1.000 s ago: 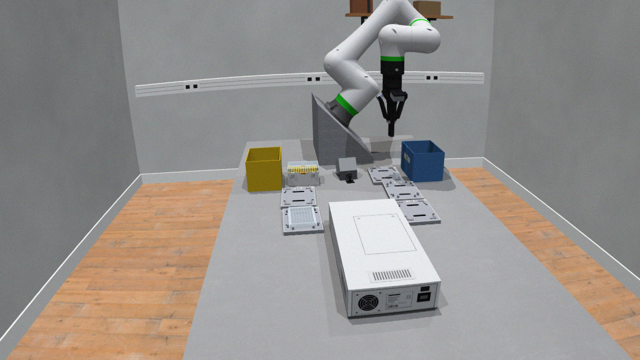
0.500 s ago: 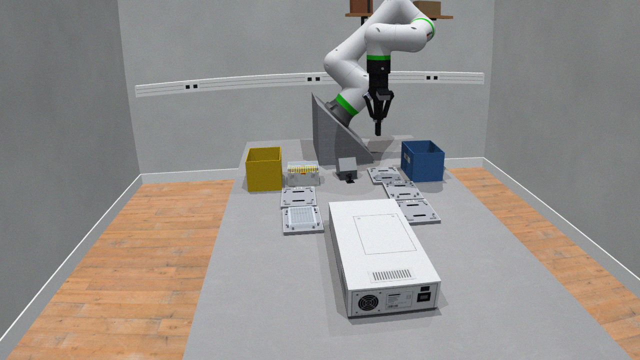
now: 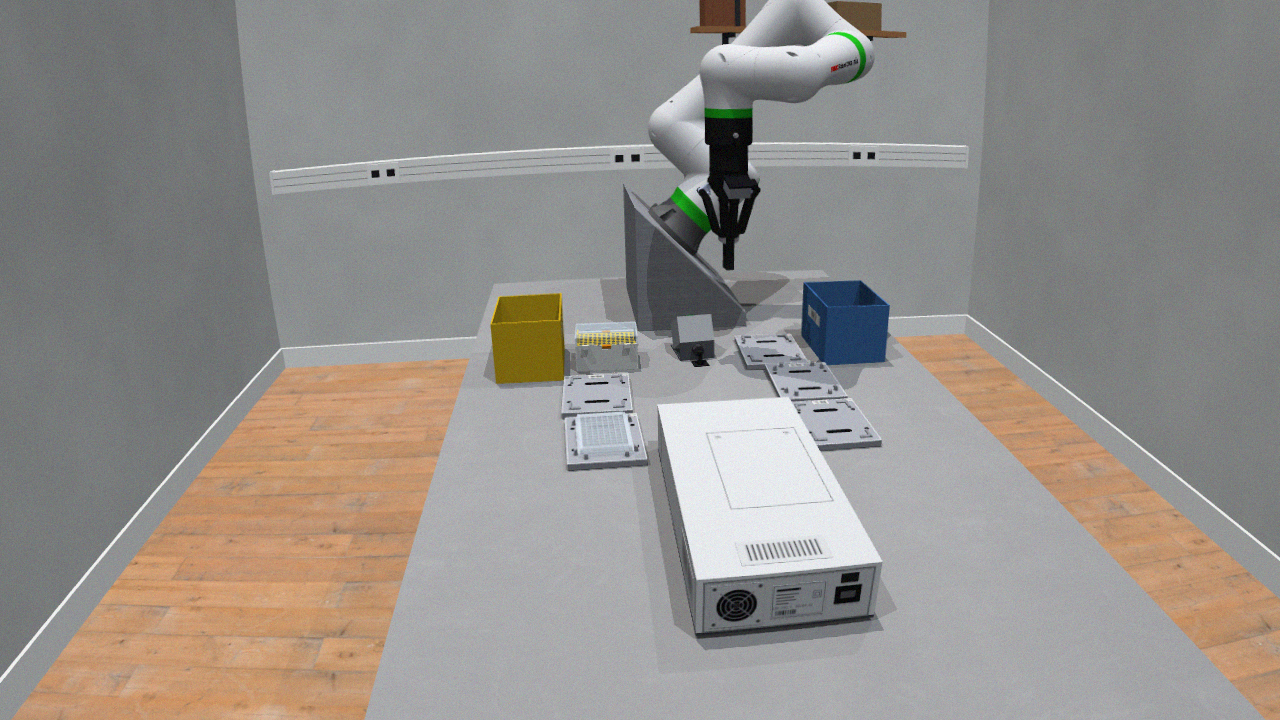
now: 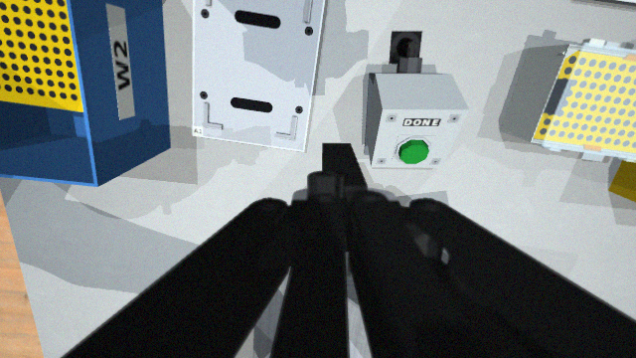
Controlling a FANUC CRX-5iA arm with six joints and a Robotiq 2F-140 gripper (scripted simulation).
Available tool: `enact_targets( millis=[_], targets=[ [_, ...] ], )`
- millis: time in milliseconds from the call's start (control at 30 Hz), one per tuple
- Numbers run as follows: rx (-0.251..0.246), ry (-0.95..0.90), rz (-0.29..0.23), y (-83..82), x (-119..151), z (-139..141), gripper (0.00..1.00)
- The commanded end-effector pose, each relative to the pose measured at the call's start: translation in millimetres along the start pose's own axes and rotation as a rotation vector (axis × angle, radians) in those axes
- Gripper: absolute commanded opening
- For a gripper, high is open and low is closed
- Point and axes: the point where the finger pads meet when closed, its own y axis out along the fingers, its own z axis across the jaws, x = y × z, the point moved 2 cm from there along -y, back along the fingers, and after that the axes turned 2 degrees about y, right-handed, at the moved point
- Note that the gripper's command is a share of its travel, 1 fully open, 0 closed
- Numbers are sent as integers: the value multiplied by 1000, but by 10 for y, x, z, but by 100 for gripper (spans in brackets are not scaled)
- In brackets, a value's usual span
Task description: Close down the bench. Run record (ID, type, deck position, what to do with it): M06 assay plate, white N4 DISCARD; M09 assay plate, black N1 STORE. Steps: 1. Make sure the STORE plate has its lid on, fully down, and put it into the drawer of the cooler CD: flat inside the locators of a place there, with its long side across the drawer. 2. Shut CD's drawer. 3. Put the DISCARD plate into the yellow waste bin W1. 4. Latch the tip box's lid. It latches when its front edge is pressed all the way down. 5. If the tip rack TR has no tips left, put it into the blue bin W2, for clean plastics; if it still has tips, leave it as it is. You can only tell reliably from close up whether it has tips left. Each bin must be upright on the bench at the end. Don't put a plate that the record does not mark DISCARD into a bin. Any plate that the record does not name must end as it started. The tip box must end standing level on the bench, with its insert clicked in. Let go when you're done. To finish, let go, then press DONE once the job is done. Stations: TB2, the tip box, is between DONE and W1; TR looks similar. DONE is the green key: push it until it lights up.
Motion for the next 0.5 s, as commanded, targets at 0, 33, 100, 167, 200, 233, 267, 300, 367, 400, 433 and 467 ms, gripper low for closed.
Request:
enact_targets(
  millis=[0,33,100,167,200,233,267,300,367,400,433,467],
  targets=[
    [0,-1,1,-12,15,112,10],
    [0,-1,1,-15,24,151,10],
    [0,-1,1,-19,41,229,10],
    [0,-1,1,-24,58,307,10],
    [0,-1,1,-27,66,346,10],
    [0,-1,1,-29,74,385,10],
    [0,-1,1,-32,83,424,10],
    [0,-1,1,-34,91,463,10],
    [0,-1,1,-39,108,541,10],
    [0,-1,1,-42,117,580,10],
    [0,-1,1,-44,125,619,10],
    [0,-1,1,-44,125,619,10]
  ],
)
